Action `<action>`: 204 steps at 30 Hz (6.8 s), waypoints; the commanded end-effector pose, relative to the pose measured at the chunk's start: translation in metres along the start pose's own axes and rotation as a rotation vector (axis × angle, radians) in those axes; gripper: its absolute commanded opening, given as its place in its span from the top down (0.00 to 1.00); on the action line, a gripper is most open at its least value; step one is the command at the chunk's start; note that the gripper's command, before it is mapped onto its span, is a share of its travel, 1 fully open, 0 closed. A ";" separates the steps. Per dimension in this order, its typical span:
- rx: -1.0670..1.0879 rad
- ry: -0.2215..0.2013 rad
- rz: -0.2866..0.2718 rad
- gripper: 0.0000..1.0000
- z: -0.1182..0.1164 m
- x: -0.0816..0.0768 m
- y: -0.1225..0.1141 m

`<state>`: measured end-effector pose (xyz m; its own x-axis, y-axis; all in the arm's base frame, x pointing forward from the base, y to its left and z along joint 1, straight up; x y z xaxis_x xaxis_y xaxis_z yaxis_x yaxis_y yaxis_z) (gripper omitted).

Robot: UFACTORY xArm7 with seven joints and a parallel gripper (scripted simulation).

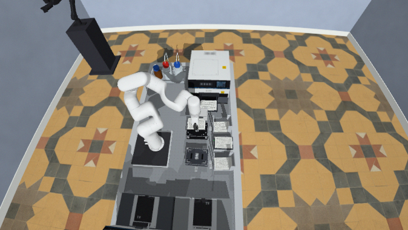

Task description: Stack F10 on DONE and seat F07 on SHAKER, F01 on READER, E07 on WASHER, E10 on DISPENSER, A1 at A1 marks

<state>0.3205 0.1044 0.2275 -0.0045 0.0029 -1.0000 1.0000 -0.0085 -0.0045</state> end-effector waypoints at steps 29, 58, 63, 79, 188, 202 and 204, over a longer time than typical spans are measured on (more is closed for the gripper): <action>0.000 0.001 0.003 1.00 0.000 -0.039 0.000; 0.000 0.001 0.003 1.00 0.000 -0.063 0.000; -0.035 0.001 0.003 1.00 0.009 -0.064 -0.003; -0.131 0.000 0.003 1.00 0.053 -0.064 -0.020; -0.807 -0.003 0.001 1.00 0.338 -0.064 -0.132; -0.914 -0.003 0.001 1.00 0.358 -0.064 -0.167; -0.914 -0.003 0.001 1.00 0.361 -0.064 -0.173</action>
<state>0.1552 -0.2488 0.2897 -0.0055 0.0027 -1.0000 0.6227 0.7824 -0.0013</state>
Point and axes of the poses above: the point where the finger pads meet when closed, its own x axis out along the fingers, its own z axis across the jaws, y = z × x, the point moved 7 cm from there along -x, back along the fingers
